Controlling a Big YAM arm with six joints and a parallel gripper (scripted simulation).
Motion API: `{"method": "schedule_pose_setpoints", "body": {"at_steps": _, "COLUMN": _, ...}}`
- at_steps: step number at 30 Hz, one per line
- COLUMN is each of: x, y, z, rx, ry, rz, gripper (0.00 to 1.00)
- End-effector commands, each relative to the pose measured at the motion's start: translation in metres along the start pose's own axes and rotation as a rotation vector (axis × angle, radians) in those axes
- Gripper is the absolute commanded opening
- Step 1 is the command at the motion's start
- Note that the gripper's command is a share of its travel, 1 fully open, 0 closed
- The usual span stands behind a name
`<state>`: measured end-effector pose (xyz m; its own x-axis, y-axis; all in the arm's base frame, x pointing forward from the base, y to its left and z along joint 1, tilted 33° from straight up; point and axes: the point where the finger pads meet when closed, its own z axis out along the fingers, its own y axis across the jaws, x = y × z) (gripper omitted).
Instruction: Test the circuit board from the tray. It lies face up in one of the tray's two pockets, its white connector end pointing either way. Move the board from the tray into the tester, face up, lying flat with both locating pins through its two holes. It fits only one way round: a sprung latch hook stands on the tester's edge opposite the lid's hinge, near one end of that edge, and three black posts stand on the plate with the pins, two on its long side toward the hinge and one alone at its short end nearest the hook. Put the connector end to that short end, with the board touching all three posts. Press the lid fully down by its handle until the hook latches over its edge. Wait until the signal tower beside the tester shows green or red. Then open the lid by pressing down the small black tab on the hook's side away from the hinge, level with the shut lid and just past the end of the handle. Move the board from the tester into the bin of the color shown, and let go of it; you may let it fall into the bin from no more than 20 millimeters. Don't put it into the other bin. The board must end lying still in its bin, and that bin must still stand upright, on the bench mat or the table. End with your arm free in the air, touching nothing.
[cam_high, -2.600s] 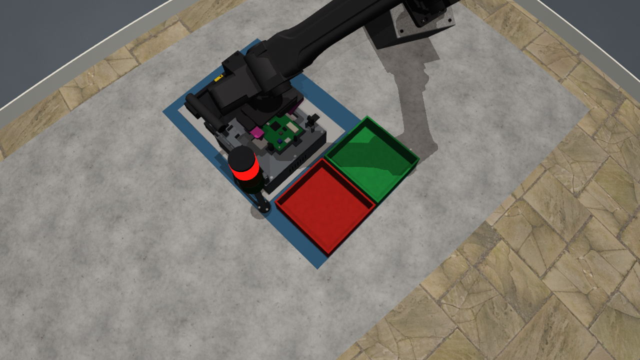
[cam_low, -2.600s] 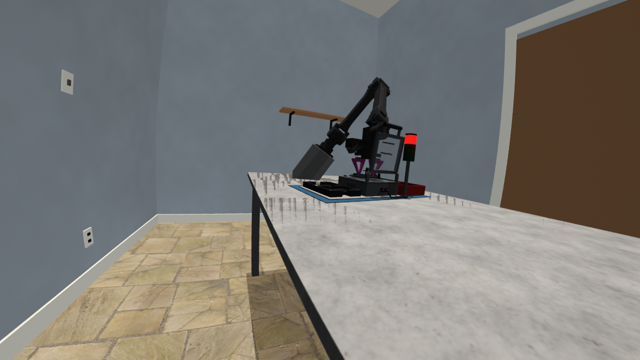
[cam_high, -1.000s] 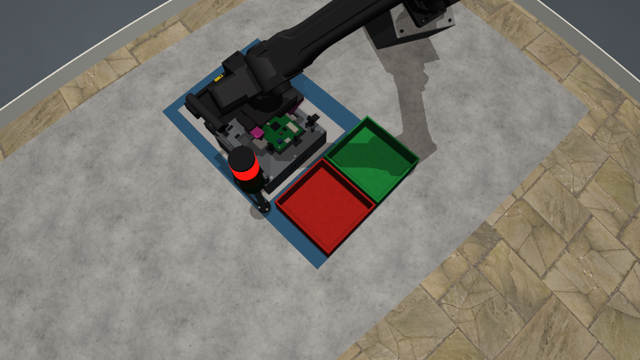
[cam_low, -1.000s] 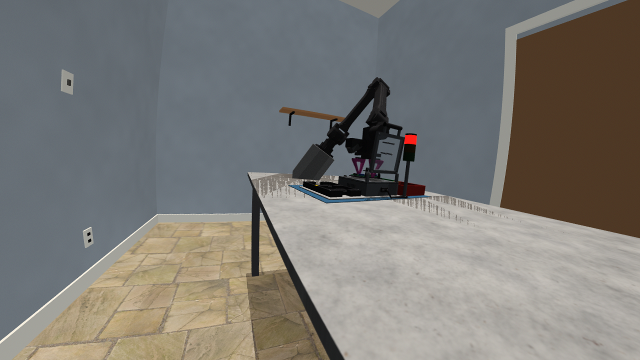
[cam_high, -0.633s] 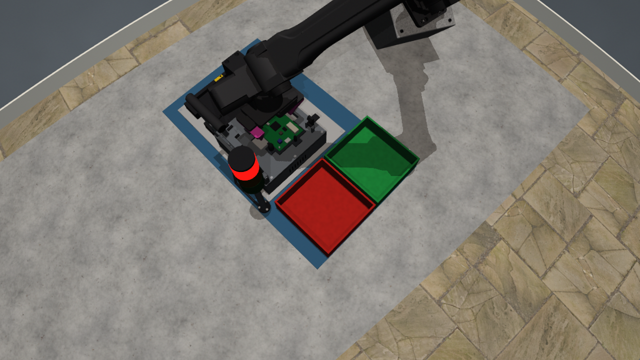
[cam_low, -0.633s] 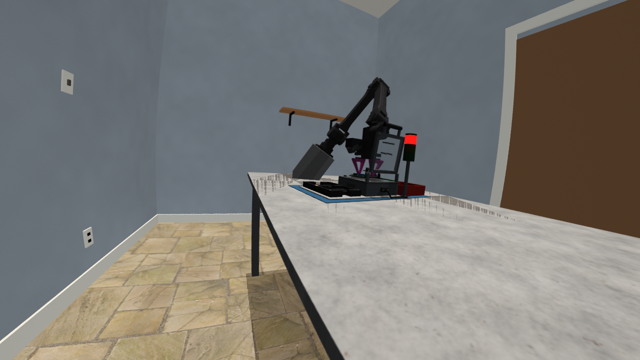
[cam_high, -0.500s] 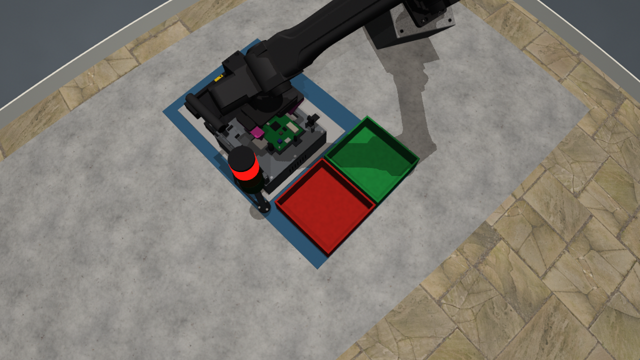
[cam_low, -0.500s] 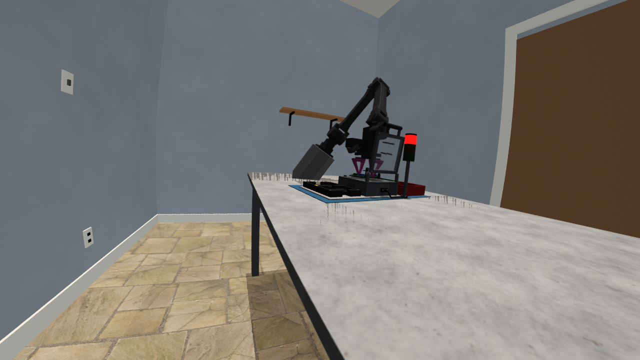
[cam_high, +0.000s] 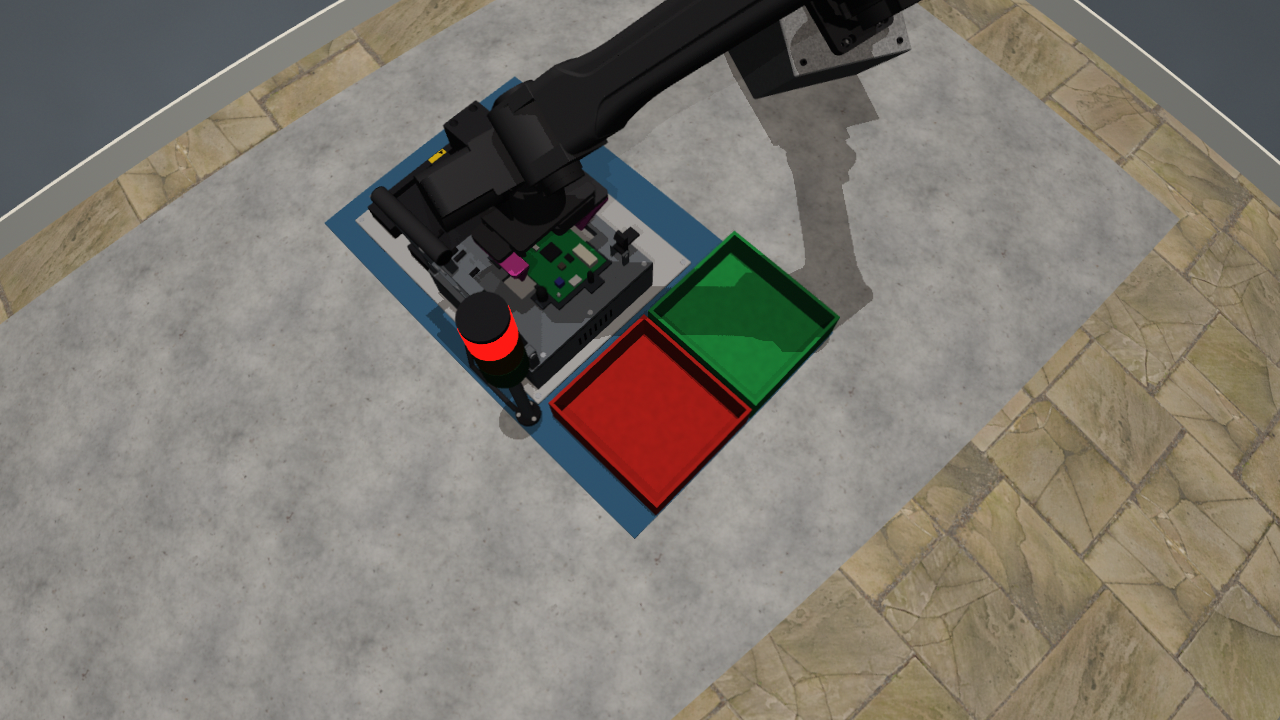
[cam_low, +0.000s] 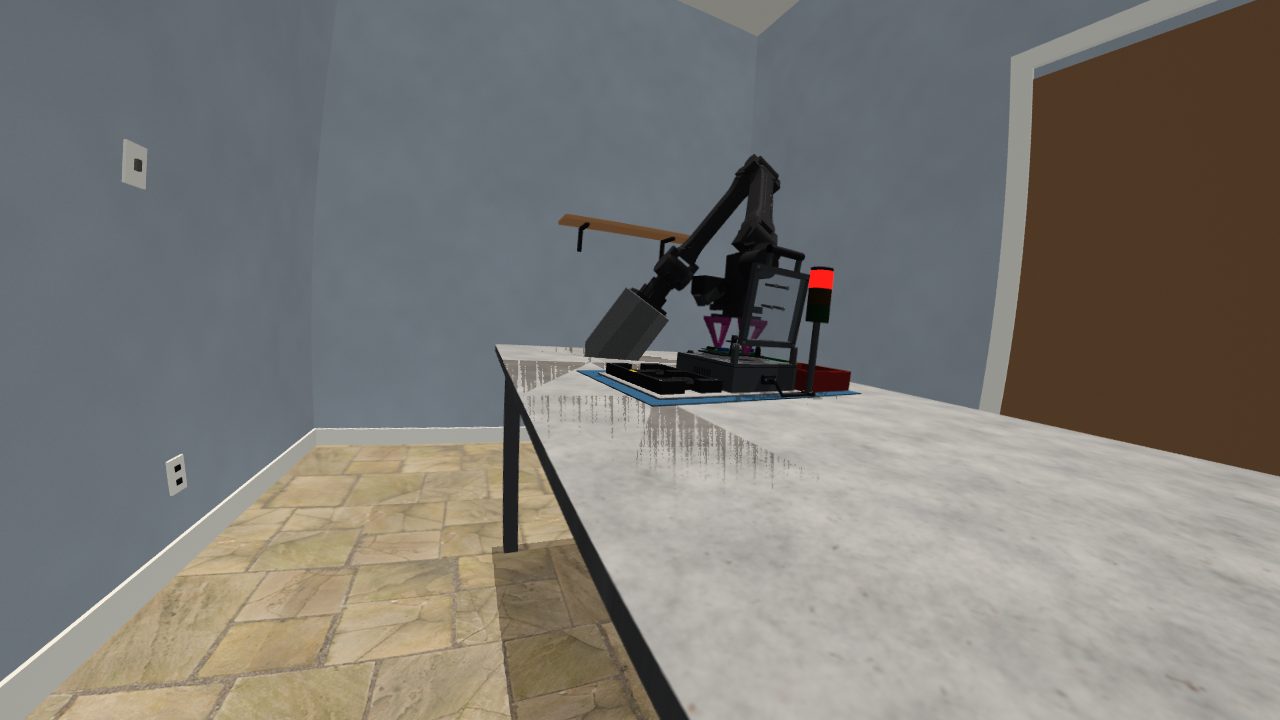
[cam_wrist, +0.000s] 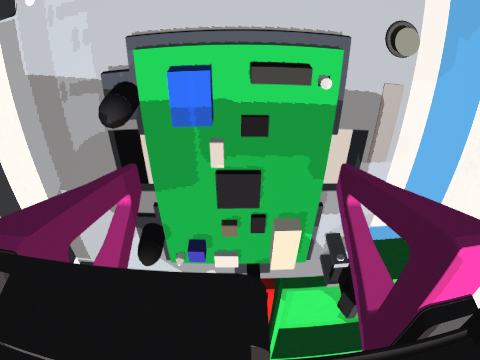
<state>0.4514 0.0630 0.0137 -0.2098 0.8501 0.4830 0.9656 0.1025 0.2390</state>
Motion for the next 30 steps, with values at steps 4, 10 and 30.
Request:
{"method": "schedule_pose_setpoints", "body": {"at_steps": 4, "x": 0.0067, "y": 0.0229, "z": -0.0191, "rx": -0.048, "ry": -0.013, "rz": -0.021, "gripper": 0.92}}
{"method": "schedule_pose_setpoints", "body": {"at_steps": 10, "x": 0.0067, "y": 0.0229, "z": -0.0191, "rx": -0.048, "ry": -0.013, "rz": -0.021, "gripper": 0.92}}
{"method": "schedule_pose_setpoints", "body": {"at_steps": 30, "x": 0.0067, "y": 0.0229, "z": -0.0191, "rx": -0.048, "ry": -0.013, "rz": -0.021, "gripper": 0.85}}
